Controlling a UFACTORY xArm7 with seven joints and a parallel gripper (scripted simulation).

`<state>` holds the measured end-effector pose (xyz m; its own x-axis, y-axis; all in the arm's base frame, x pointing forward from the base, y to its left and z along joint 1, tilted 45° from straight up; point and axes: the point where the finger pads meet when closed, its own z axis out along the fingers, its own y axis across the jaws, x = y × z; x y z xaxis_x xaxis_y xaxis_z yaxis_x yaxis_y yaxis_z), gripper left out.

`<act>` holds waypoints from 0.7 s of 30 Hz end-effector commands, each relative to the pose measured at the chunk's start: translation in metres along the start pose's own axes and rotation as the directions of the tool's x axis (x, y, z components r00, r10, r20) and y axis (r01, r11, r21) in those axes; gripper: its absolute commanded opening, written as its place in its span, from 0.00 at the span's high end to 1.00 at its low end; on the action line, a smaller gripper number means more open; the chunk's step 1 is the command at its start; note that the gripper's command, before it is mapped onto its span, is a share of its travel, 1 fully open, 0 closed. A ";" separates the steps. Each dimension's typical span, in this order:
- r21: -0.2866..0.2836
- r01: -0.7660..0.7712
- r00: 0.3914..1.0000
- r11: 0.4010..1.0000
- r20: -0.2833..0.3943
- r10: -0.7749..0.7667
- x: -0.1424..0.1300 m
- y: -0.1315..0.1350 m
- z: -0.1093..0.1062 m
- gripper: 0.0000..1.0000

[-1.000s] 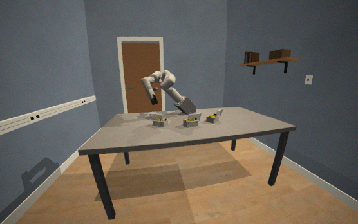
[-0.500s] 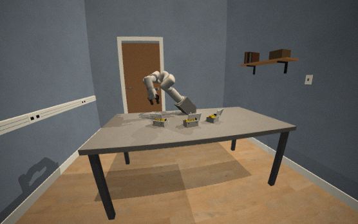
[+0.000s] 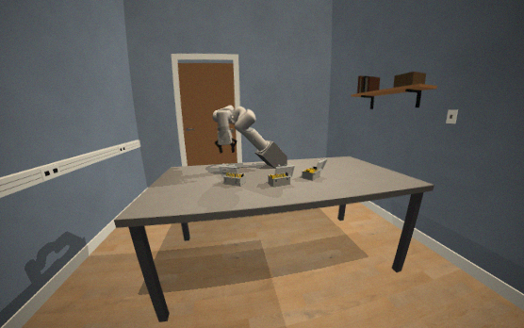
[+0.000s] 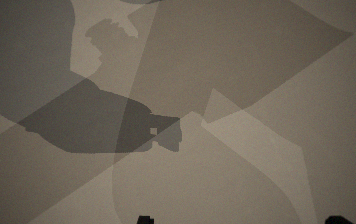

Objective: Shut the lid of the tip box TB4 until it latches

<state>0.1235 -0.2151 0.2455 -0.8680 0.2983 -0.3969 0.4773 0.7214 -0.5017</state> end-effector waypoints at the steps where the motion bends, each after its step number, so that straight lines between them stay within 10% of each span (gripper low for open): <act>1: 0.079 0.189 0.981 0.979 0.024 -0.191 0.000 0.000 -0.001 0.00; 21: 0.085 0.556 0.830 0.827 -0.008 -0.558 -0.021 0.067 0.002 0.00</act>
<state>0.1541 -0.1893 0.2275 -0.9891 -0.0845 -0.1209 0.0232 0.7205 -0.6931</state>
